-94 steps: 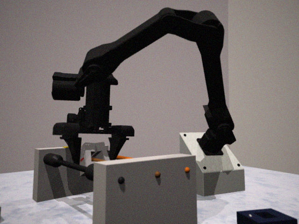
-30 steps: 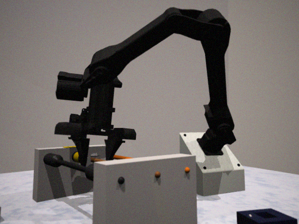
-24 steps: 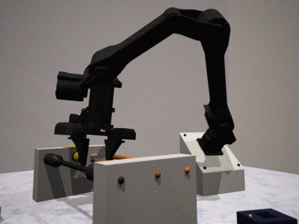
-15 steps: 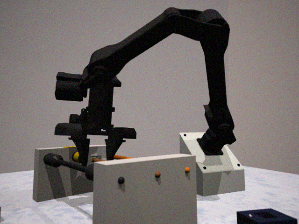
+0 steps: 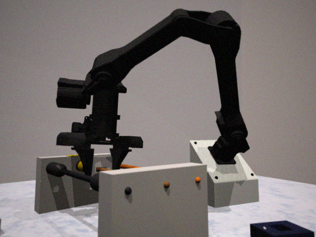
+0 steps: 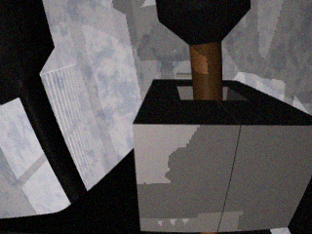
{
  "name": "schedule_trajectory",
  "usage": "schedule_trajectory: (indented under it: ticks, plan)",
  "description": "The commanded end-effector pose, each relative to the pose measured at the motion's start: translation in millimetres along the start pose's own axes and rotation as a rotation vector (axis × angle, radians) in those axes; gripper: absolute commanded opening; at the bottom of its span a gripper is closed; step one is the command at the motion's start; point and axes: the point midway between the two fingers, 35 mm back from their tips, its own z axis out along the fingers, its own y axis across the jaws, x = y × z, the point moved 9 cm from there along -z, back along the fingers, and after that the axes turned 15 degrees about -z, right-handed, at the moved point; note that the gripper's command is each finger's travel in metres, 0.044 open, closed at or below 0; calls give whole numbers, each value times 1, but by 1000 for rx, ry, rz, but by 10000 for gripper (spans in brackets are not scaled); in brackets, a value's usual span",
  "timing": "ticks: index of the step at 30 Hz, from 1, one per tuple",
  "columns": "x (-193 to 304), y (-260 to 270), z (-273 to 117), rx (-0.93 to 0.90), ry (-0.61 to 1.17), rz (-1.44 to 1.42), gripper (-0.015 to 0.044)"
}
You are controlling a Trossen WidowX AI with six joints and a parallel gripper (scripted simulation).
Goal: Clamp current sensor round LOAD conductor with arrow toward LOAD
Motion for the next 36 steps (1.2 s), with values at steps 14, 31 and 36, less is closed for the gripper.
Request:
schedule_trajectory:
  ticks: [14,31,36]
  plan:
    - [0,0,-1,0,0,1,263]
    - [0,0,-1,0,0,1,263]
    - [0,0,-1,0,0,1,263]
